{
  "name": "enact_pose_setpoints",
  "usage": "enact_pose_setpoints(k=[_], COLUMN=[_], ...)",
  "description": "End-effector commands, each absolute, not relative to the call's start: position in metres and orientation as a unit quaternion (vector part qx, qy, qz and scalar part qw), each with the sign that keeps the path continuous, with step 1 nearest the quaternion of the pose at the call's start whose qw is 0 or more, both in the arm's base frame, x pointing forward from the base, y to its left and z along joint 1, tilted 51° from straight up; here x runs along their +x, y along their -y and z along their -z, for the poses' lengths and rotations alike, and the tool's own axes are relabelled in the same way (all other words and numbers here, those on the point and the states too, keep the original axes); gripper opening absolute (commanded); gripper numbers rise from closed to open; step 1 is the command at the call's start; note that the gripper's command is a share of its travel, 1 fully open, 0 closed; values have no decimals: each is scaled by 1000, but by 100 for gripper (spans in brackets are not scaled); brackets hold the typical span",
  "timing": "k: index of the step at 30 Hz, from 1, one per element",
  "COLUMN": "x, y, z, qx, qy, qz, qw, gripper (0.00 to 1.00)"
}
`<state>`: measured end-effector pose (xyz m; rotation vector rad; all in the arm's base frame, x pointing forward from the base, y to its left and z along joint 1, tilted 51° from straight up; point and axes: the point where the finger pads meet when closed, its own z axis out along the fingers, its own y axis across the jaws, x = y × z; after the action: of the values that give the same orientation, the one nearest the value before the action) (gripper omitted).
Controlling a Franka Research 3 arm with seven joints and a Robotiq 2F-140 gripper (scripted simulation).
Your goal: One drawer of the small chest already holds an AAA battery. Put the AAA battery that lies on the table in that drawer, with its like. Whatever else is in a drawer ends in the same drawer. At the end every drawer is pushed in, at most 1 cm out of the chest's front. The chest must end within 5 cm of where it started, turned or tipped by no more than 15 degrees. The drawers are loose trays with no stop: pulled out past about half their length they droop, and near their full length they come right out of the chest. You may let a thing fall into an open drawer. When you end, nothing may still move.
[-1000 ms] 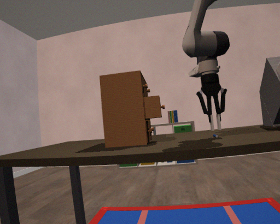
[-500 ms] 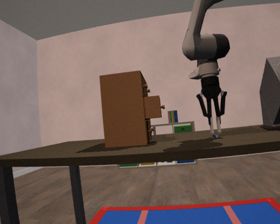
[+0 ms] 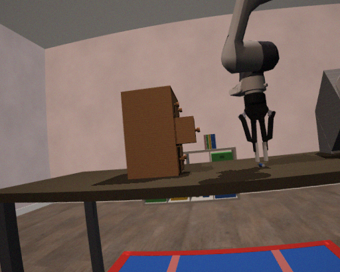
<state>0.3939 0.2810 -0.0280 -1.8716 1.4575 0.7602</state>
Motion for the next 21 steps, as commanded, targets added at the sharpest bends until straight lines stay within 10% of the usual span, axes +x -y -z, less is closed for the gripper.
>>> enact_pose_setpoints(k=[1, 21], x=[395, 397], y=[-282, -282], z=[28, 27], qx=[-713, -713], qy=[-553, -553], qz=[-287, -287], qw=[321, 321], gripper=[15, 15])
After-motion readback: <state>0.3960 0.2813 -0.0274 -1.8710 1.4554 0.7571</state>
